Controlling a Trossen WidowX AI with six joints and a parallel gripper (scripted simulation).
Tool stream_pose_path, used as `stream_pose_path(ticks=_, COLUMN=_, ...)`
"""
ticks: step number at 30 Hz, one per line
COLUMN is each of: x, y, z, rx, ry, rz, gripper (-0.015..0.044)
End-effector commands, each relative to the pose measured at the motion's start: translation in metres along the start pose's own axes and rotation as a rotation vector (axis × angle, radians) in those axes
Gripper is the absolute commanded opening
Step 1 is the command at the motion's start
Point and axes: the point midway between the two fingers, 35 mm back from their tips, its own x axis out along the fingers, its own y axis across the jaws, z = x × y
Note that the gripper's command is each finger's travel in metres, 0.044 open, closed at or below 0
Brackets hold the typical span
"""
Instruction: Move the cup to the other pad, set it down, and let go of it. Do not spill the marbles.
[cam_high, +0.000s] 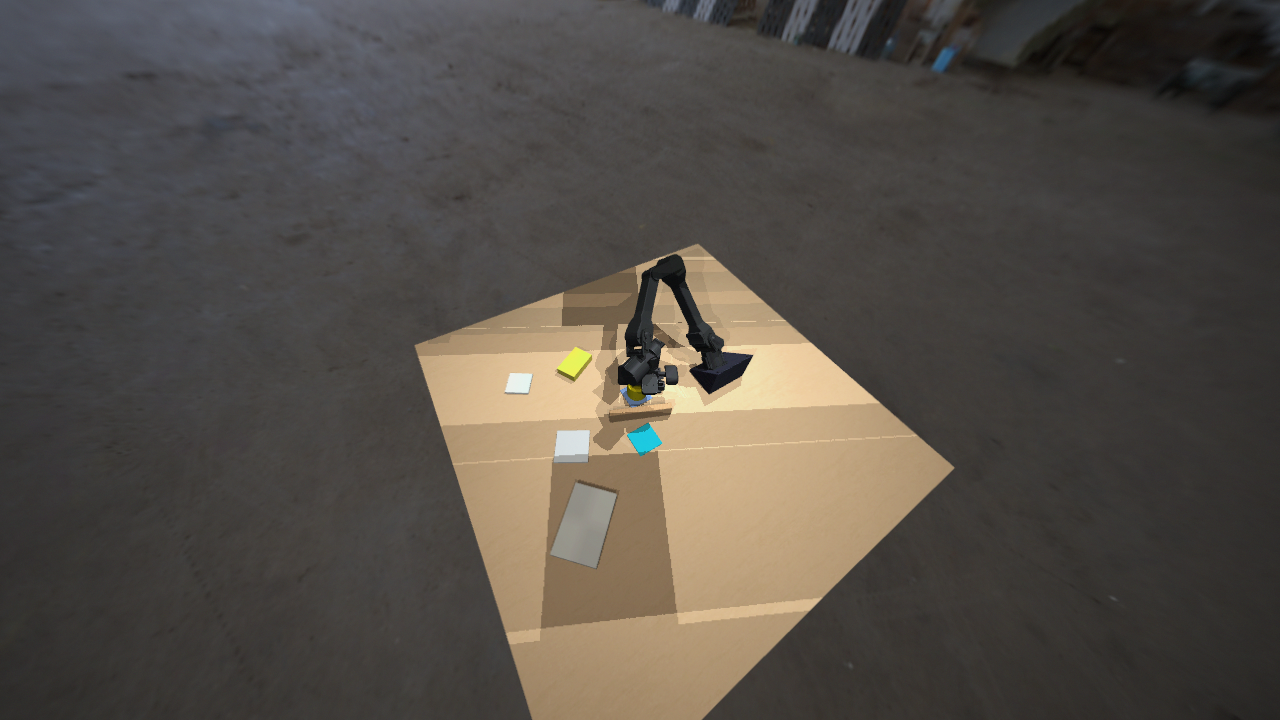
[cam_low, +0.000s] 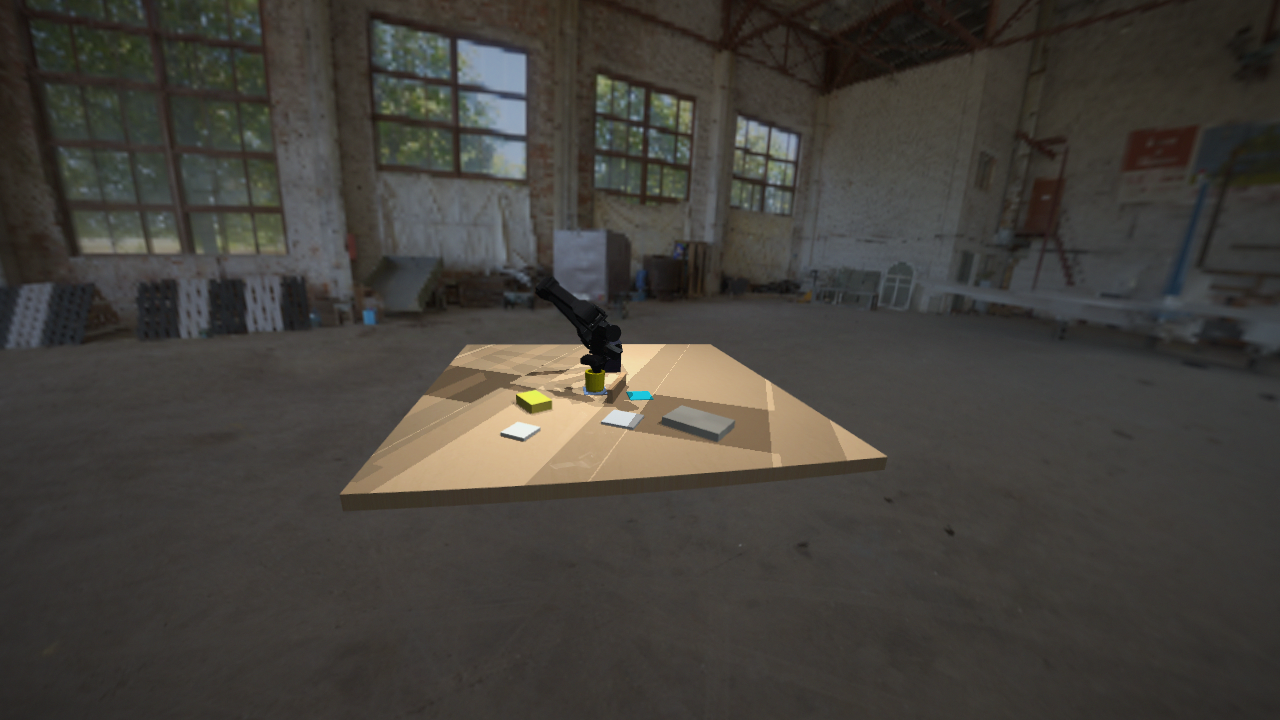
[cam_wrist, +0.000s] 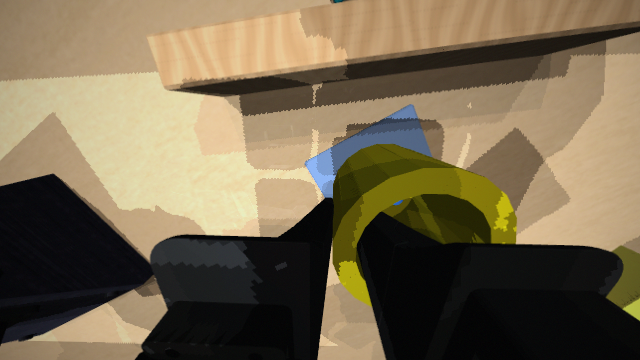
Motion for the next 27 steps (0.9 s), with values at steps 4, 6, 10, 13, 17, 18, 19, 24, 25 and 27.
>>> stream_pose_path(ticks=4, x=-0.016, y=-0.002, z=0.002, rx=0.004, ry=-0.005, rz=0.001, gripper=0.0000)
stream_pose_path(ticks=6, x=-0.022, y=-0.002, z=0.003, rx=0.003, ry=-0.005, rz=0.002, gripper=0.0000)
stream_pose_path(ticks=10, x=-0.035, y=-0.002, z=0.003, rx=0.000, ry=-0.005, rz=0.003, gripper=0.0000)
stream_pose_path(ticks=13, x=-0.044, y=-0.001, z=0.004, rx=-0.001, ry=-0.004, rz=0.003, gripper=0.0000)
stream_pose_path(ticks=17, x=-0.056, y=-0.001, z=0.004, rx=-0.003, ry=-0.002, rz=0.003, gripper=0.0000)
stream_pose_path(ticks=18, x=-0.060, y=-0.001, z=0.004, rx=-0.004, ry=-0.001, rz=0.003, gripper=0.0000)
stream_pose_path(ticks=19, x=-0.063, y=0.000, z=0.003, rx=-0.004, ry=-0.001, rz=0.003, gripper=0.0000)
stream_pose_path(ticks=24, x=-0.073, y=0.001, z=0.002, rx=-0.005, ry=0.002, rz=0.003, gripper=0.0000)
stream_pose_path(ticks=25, x=-0.073, y=0.001, z=0.002, rx=-0.005, ry=0.002, rz=0.003, gripper=0.0000)
stream_pose_path(ticks=27, x=-0.069, y=0.002, z=0.002, rx=-0.015, ry=0.004, rz=0.000, gripper=0.0000)
